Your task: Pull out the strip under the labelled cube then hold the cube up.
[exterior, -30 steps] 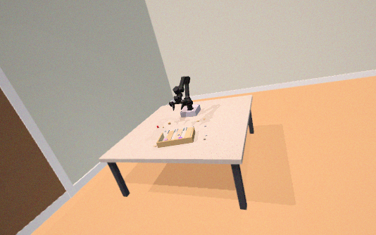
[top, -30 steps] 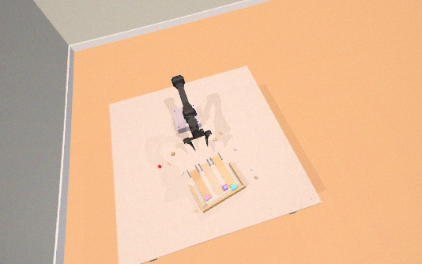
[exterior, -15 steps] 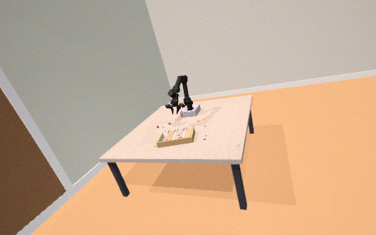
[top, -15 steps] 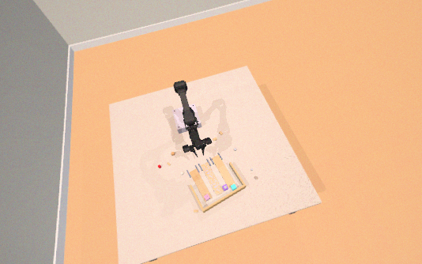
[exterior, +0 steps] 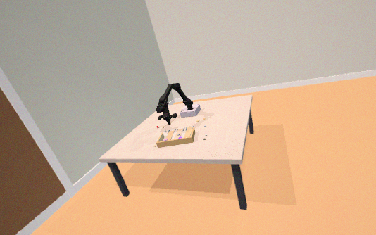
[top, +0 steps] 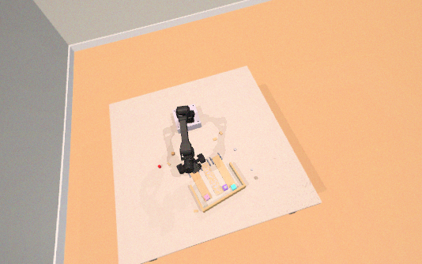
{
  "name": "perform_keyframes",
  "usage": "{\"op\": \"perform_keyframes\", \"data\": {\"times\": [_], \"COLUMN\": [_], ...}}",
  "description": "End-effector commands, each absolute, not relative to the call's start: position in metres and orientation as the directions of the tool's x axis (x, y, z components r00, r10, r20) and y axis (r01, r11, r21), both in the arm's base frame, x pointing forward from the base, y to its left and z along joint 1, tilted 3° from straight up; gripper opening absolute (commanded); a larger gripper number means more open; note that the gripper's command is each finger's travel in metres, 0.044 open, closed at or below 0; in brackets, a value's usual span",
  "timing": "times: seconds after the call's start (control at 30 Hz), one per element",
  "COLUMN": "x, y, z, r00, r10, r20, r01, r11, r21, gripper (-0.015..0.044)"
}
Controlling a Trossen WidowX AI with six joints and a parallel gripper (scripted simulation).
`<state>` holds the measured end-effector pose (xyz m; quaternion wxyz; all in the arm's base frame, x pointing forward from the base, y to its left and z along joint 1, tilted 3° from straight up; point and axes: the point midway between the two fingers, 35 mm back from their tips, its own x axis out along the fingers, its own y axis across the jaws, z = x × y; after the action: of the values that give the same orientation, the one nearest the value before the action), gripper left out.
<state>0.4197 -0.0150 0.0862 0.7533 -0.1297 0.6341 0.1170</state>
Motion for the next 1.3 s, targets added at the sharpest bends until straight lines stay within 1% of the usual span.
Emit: {"op": "perform_keyframes", "data": {"times": [0.0, 0.23, 1.27], "x": [0.423, 0.425, 0.43], "y": [-0.025, -0.022, -0.019], "z": [0.073, 0.071, 0.02], "r00": [0.081, 0.082, 0.082], "r10": [0.012, 0.013, 0.013], "r20": [-0.997, -0.997, -0.997], "r01": [-0.359, -0.359, -0.359], "r11": [0.933, 0.933, 0.933], "r21": [-0.018, -0.018, -0.017], "gripper": [0.0, 0.0, 0.0]}}
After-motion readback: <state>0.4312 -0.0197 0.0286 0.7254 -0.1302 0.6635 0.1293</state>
